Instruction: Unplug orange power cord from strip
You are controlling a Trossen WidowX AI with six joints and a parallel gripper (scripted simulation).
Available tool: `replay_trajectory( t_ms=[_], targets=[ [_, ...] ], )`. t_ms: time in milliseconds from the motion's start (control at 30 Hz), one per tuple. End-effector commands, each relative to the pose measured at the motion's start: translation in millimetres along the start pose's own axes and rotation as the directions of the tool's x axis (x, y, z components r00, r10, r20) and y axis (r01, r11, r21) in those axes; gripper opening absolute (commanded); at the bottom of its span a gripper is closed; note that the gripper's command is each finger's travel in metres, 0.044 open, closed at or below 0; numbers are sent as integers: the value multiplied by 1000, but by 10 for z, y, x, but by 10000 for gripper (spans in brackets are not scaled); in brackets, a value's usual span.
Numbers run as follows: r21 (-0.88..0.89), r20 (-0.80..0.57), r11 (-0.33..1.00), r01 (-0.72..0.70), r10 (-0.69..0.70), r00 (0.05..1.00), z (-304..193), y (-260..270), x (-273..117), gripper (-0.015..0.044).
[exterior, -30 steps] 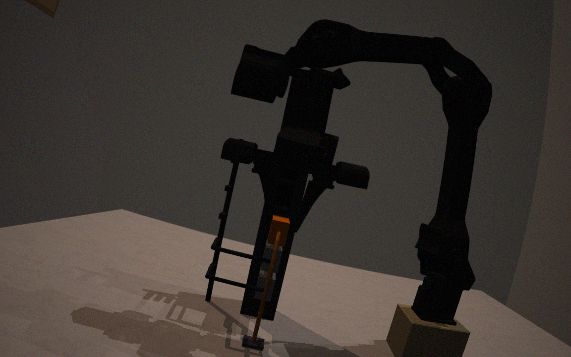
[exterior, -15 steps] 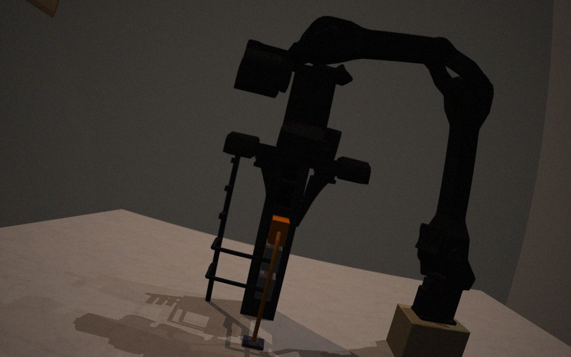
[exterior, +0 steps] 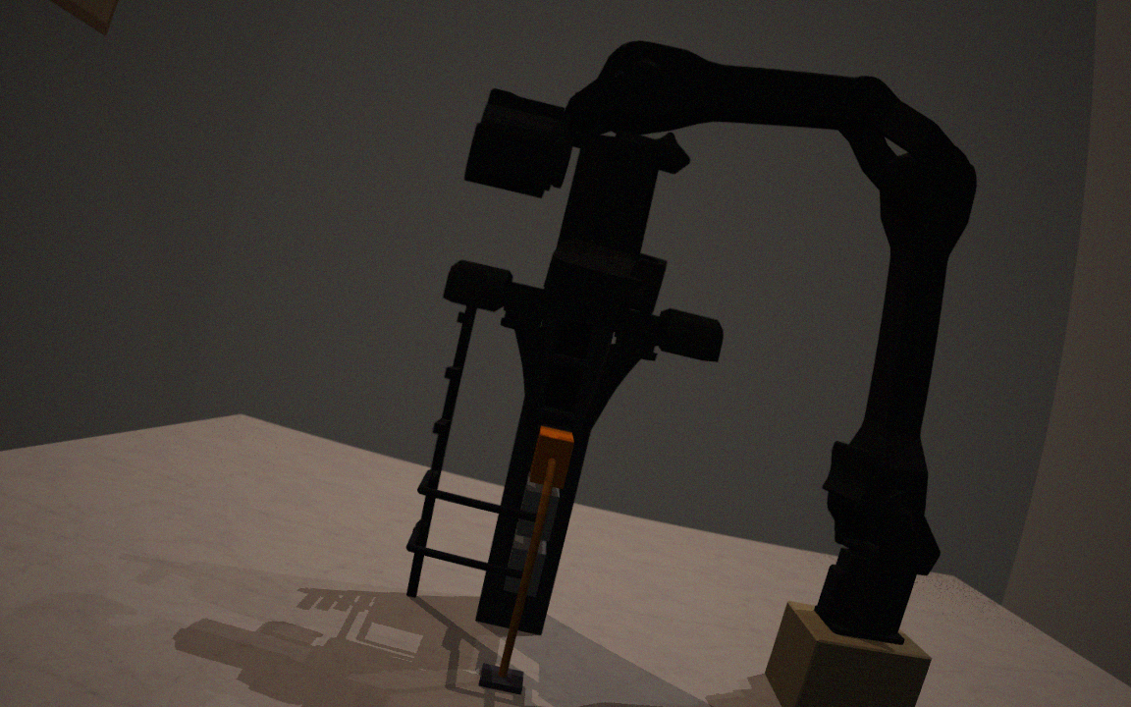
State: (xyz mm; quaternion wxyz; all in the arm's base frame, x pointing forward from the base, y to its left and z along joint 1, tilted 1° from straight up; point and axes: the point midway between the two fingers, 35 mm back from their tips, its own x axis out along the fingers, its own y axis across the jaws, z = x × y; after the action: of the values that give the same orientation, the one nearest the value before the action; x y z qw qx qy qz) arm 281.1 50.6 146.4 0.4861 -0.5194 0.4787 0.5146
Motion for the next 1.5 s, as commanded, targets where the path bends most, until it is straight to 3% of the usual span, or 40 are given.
replay_trajectory(
  t_ms=[0,767,900,1167,1467],
  targets=[
    [-2,-3,1000,-3,3,1000,-86,7,-1,160],
    [-2,-4,1000,-3,3,1000,-144,8,119,160],
    [2,0,1000,0,0,1000,-137,3,93,55],
    [2,0,1000,0,0,1000,-137,3,93,2],
    [2,0,1000,-1,1,1000,-36,-9,93,0]
  ],
)
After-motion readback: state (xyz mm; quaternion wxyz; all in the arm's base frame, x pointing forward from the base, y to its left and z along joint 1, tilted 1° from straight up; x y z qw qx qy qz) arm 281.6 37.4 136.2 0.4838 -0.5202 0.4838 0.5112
